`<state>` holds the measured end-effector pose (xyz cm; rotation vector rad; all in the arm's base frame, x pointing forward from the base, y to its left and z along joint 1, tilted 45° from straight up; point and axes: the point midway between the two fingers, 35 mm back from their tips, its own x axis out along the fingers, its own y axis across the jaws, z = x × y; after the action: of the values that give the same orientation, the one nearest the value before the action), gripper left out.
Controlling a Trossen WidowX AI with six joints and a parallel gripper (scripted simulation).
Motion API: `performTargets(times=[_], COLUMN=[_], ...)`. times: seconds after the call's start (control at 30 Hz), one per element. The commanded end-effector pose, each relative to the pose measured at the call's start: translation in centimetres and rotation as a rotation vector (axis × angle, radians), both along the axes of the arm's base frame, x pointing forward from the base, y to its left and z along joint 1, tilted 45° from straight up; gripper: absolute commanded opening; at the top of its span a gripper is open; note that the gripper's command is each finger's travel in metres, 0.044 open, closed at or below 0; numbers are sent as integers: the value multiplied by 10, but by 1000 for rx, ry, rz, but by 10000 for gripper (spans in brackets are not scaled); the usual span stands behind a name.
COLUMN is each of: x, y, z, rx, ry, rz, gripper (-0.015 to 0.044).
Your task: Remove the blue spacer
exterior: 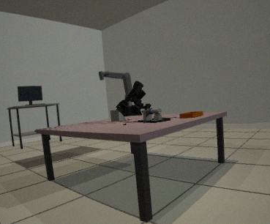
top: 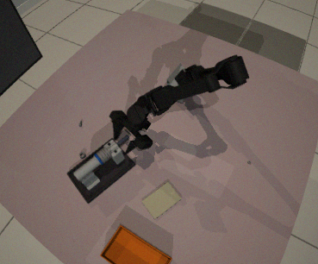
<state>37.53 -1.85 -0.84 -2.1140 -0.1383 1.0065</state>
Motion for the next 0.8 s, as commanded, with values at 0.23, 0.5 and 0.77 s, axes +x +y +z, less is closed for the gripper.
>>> performTargets(times=[0.23, 0.5, 0.77], x=[0, -1, -5], y=[0, 0, 1], z=[0, 0, 1], rx=[0, 0, 0], ry=[1, 1, 1], rz=[0, -4, -7], gripper=[73, 0, 0])
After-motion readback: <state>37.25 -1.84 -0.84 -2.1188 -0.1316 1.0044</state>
